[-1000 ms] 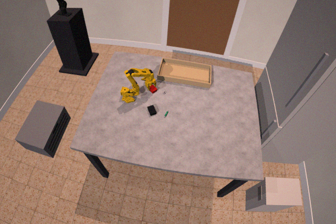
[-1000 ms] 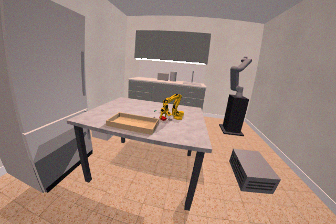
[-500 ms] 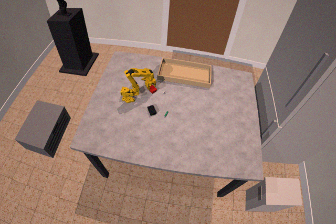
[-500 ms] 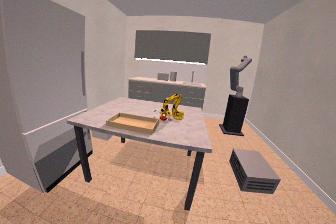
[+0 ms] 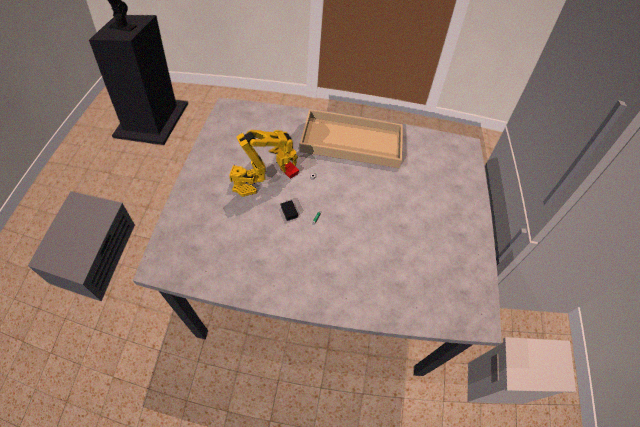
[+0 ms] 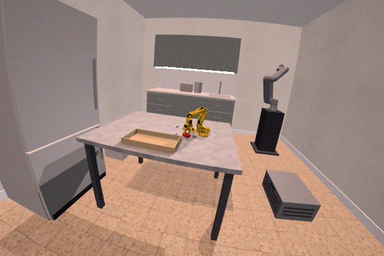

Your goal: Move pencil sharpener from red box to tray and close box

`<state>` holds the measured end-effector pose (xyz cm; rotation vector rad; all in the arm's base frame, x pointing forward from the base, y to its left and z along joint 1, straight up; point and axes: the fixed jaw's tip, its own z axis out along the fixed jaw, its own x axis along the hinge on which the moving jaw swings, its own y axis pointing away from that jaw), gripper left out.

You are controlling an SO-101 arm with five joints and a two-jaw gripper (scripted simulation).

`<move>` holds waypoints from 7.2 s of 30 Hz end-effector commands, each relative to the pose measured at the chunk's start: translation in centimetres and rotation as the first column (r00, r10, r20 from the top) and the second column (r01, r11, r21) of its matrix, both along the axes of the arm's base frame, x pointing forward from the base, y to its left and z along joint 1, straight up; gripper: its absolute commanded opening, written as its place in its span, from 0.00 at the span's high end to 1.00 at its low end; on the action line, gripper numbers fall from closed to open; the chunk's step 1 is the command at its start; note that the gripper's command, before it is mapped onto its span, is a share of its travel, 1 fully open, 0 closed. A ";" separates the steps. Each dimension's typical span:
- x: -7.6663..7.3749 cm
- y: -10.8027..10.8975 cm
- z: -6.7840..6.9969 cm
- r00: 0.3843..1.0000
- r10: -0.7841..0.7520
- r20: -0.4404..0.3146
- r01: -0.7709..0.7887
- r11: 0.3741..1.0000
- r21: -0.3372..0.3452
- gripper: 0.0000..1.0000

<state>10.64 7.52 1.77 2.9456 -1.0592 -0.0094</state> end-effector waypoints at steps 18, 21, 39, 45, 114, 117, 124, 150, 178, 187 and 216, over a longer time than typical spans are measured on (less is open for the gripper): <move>0.1 0.2 0.1 1.000 0.008 0.010 -0.008 1.000 0.009 0.76; 0.1 0.3 0.2 1.000 0.008 0.010 -0.008 1.000 0.009 0.76; 0.3 0.4 2.7 1.000 0.008 0.010 -0.008 1.000 0.009 0.76; 0.2 0.3 3.8 1.000 0.008 0.010 -0.008 1.000 0.009 0.76; 0.3 0.4 5.5 1.000 0.008 0.010 -0.008 1.000 0.009 0.76; 0.3 0.4 5.5 1.000 0.008 0.010 -0.008 1.000 0.009 0.76; 0.2 0.3 5.4 1.000 0.008 0.010 -0.008 1.000 0.009 0.76; 0.1 0.2 5.1 1.000 0.008 0.010 -0.008 1.000 0.009 0.76; 1.3 -1.8 5.1 1.000 0.008 0.010 -0.008 1.000 0.009 0.76; 2.4 -4.7 5.1 1.000 0.008 0.010 -0.008 1.000 0.009 0.76; 2.7 -6.5 5.1 1.000 0.008 0.010 -0.008 1.000 0.009 0.76</move>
